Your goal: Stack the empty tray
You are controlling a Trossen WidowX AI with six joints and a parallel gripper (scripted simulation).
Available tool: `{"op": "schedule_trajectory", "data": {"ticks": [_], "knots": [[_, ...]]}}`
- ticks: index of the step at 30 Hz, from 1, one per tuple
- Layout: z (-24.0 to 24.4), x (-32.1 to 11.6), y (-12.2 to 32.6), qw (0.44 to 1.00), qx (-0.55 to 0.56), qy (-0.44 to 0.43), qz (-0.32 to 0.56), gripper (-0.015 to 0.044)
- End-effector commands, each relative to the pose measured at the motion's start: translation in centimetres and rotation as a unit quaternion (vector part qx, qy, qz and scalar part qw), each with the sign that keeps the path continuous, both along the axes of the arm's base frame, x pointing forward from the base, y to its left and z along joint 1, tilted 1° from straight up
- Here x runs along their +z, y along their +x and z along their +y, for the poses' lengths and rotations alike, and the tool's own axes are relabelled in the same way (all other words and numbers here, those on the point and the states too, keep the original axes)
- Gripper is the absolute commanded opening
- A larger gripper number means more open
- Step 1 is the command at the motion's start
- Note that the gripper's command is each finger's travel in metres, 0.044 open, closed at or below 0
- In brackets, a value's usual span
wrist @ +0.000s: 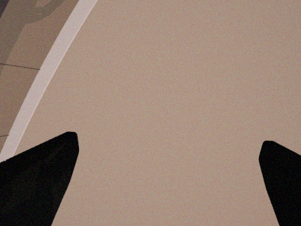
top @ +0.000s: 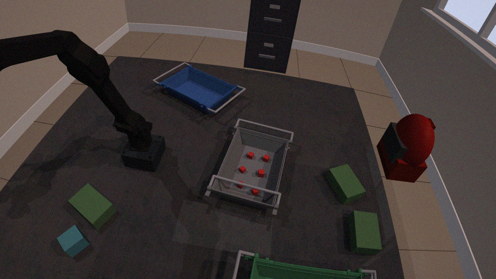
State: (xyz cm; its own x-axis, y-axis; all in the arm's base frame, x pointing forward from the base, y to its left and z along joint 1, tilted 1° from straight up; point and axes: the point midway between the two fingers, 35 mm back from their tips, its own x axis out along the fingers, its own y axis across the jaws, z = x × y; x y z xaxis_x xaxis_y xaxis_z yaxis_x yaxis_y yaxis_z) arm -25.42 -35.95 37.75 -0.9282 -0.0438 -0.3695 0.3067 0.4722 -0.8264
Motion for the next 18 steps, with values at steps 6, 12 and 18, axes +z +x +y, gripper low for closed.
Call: {"op": "schedule_trajectory", "data": {"ticks": [6,12,18], "knots": [[0.0,0.0,0.0,1.0,0.0,0.0,0.0,0.0242],[0.0,0.0,0.0,1.0,0.0,0.0,0.0,0.0085],[0.0,0.0,0.0,1.0,0.0,0.0,0.0,0.0084]]}}
